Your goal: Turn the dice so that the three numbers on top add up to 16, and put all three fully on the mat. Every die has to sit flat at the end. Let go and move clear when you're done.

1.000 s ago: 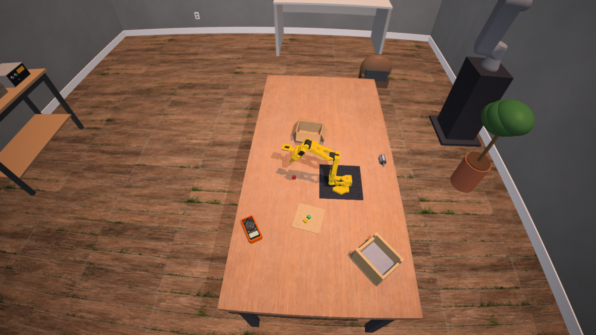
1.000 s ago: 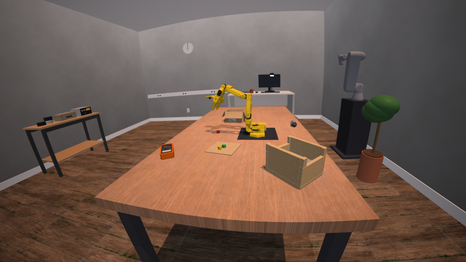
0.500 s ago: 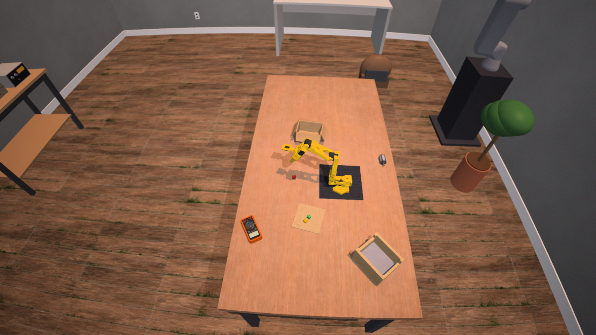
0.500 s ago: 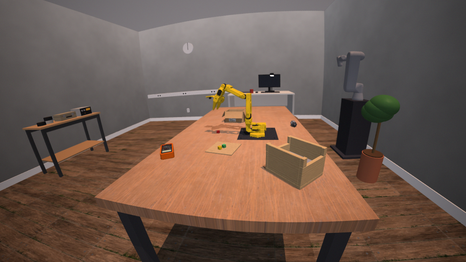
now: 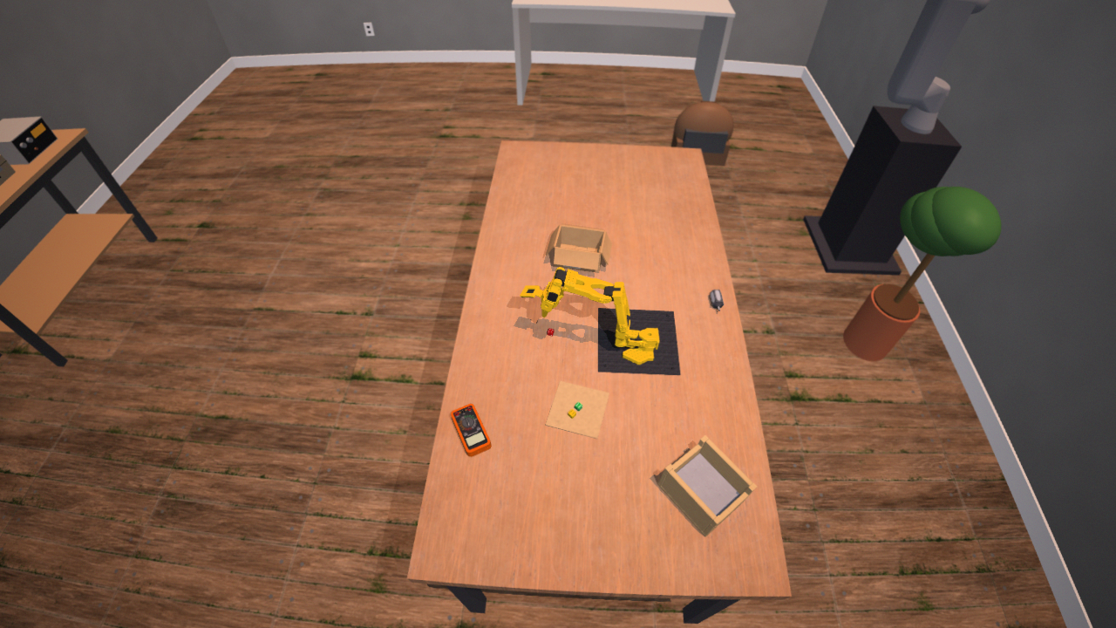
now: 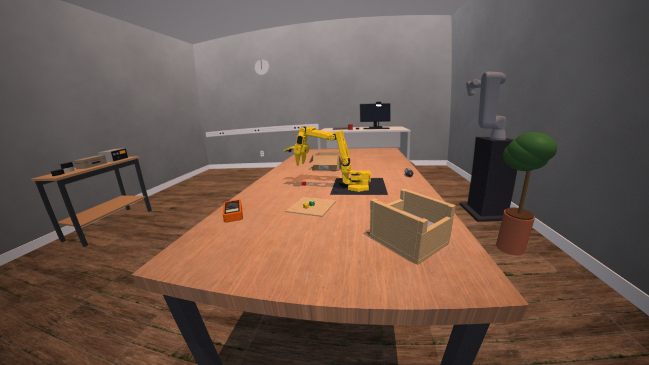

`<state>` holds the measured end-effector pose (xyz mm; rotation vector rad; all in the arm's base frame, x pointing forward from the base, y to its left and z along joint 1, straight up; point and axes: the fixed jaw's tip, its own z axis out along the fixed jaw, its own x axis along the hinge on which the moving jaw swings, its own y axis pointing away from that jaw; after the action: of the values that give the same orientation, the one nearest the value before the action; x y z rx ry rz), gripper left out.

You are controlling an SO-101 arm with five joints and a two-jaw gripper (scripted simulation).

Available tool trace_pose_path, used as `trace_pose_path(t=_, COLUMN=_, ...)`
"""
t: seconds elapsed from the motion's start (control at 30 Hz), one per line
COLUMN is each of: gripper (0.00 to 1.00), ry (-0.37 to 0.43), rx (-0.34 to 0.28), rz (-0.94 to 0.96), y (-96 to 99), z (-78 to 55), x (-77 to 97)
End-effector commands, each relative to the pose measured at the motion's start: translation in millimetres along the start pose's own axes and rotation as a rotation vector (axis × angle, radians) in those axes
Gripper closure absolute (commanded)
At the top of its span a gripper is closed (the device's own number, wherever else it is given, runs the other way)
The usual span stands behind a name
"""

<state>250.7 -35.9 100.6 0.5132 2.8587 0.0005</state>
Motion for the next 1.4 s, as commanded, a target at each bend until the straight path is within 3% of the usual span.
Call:
trace_pose_path(t=0.0, gripper=0.75, ry=0.131, rx=0.022, rz=0.000, y=-0.1, z=25.5, x=11.4)
trace_pose_path(t=0.13, gripper=0.75, ry=0.216, rx=0.039, rz=0.000, y=-1.8, z=42.7, x=20.3)
trace_pose_path(t=0.27, gripper=0.75, ry=0.255, rx=0.046, rz=0.000, y=-2.6, z=50.1, x=24.8)
trace_pose_path(t=1.37, gripper=0.75, ry=0.264, rx=0.047, rz=-0.015, y=0.8, z=53.2, x=26.3)
